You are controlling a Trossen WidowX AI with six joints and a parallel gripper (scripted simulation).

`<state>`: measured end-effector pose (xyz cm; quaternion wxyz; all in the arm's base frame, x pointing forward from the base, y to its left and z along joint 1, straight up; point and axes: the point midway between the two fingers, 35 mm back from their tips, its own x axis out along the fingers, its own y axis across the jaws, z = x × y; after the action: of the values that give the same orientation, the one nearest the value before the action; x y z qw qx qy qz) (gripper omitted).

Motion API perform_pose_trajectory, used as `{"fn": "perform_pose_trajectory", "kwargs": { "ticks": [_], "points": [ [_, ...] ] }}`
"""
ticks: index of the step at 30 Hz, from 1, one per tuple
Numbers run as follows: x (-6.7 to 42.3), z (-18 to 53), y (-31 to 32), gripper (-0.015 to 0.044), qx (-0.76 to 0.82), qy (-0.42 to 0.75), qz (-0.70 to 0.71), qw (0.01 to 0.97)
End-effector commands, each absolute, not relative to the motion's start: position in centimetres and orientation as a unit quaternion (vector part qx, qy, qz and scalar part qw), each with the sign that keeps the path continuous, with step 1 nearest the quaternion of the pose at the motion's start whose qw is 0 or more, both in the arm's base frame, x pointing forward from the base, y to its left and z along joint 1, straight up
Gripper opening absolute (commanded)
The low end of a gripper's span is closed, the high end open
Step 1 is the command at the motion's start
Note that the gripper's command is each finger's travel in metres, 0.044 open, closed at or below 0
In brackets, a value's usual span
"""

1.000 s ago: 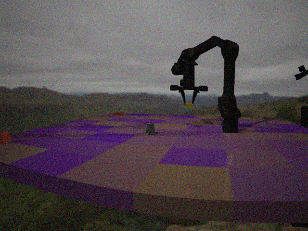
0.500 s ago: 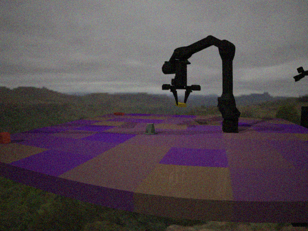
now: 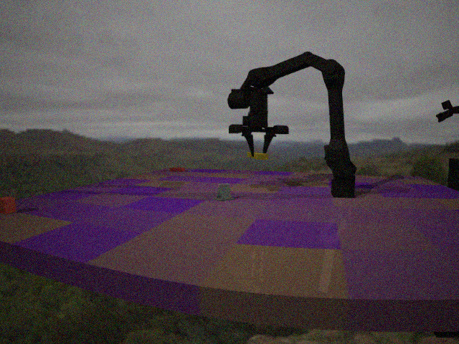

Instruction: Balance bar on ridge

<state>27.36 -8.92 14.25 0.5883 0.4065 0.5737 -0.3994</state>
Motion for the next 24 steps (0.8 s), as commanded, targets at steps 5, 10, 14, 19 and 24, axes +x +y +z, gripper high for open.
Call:
{"fn": "perform_pose_trajectory", "kwargs": {
  "ticks": [5,10,14,19,24],
  "points": [
    [28.9,14.4,-6.5,0.0000,0.390,0.584,-0.384,0.600],
    [29.6,14.4,-4.9,0.0000,0.380,0.591,-0.373,0.606],
    [30.2,14.4,-3.6,0.0000,0.372,0.596,-0.365,0.612],
    [30.8,14.4,-2.0,0.0000,0.362,0.602,-0.354,0.618],
    [31.2,14.4,-0.3,0.0000,0.351,0.608,-0.343,0.624]
  ]
}}
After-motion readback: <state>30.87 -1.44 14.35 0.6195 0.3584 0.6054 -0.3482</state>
